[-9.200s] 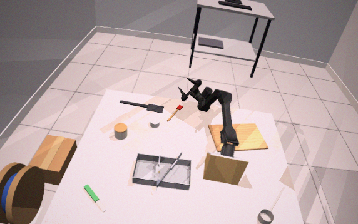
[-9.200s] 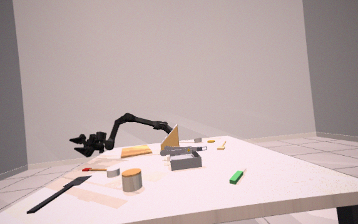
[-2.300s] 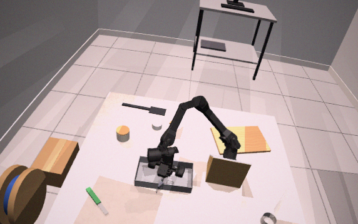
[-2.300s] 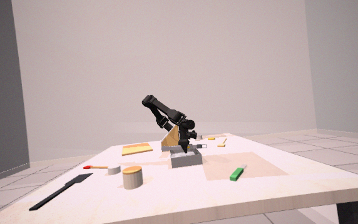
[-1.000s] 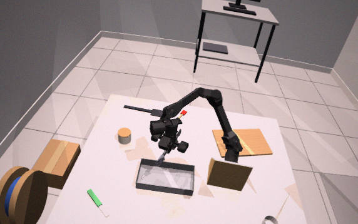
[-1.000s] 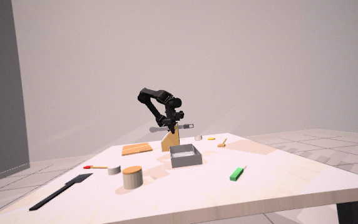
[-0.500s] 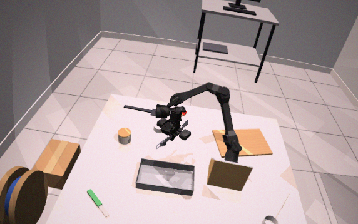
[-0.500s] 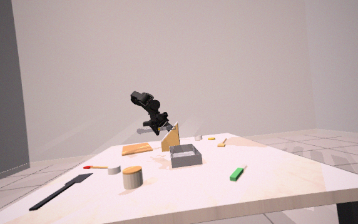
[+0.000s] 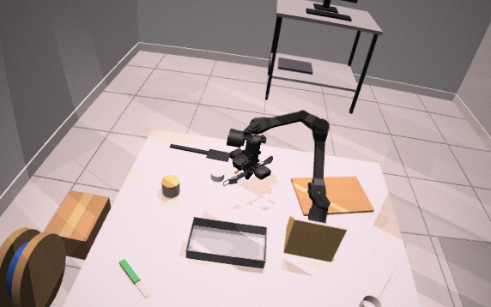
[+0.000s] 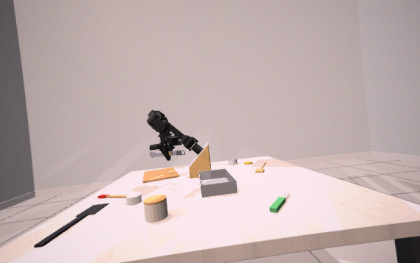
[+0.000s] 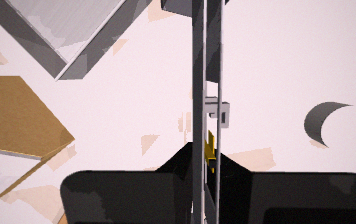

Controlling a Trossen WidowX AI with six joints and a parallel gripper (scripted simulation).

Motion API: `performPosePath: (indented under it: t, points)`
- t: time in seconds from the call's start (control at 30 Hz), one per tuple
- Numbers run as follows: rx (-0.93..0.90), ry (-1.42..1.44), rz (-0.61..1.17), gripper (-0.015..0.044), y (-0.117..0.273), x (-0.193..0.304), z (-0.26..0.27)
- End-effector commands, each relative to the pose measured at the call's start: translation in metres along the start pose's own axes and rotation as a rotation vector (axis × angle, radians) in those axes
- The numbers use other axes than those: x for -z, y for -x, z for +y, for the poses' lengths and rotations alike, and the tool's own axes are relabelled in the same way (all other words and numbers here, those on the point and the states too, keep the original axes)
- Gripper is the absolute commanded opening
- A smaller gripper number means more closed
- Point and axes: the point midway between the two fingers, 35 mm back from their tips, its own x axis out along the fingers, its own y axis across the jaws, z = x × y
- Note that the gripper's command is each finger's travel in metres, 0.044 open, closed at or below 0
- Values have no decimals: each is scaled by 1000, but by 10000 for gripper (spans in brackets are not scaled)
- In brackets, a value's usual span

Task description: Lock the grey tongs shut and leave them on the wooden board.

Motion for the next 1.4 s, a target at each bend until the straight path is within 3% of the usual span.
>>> performPosePath:
  t: [0.0, 0.37, 1.37]
  points:
    - [9, -40, 12, -150, 1, 24, -2]
    - [27, -175, 49, -150, 5, 94, 0]
    - [-182, -340, -31, -150, -36, 174, 30]
